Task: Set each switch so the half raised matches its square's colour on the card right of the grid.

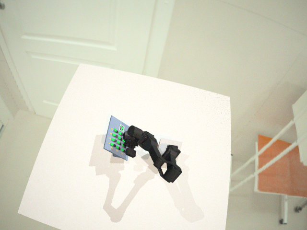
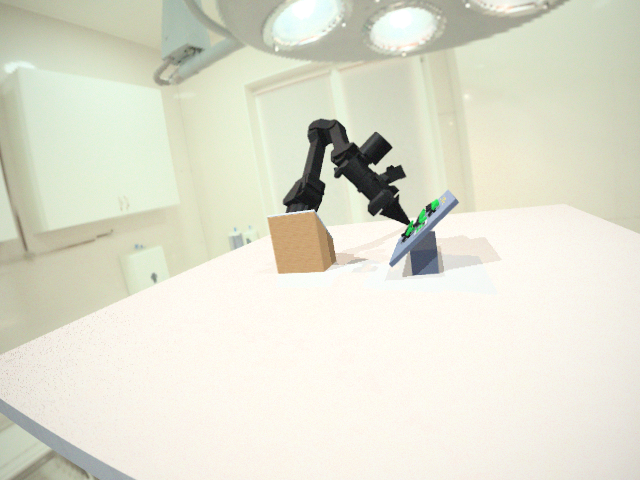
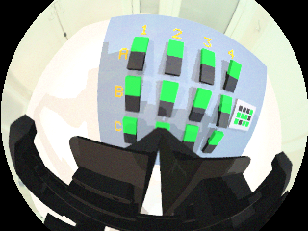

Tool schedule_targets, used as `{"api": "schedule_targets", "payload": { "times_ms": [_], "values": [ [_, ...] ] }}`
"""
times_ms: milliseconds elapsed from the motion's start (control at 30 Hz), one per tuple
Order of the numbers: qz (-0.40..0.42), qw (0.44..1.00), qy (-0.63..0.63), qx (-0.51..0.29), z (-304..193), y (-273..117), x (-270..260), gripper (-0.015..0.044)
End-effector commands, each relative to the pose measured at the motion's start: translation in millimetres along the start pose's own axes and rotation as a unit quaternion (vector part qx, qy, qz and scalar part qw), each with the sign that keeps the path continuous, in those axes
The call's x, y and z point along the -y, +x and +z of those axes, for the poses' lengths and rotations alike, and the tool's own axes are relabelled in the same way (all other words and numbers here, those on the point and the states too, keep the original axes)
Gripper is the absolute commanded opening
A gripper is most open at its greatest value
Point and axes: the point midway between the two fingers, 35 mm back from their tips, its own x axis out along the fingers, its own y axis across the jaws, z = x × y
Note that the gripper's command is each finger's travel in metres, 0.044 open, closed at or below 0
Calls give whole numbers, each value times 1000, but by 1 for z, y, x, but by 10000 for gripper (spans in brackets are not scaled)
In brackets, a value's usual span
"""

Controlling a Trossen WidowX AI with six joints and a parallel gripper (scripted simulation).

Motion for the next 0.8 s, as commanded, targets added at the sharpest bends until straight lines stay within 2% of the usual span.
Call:
{"api": "schedule_targets", "payload": {
  "times_ms": [0,767],
  "values": [
    [-2,1000,3,0,-1,0,1,0],
    [-2,1000,3,0,-1,3,1,0]
  ]
}}
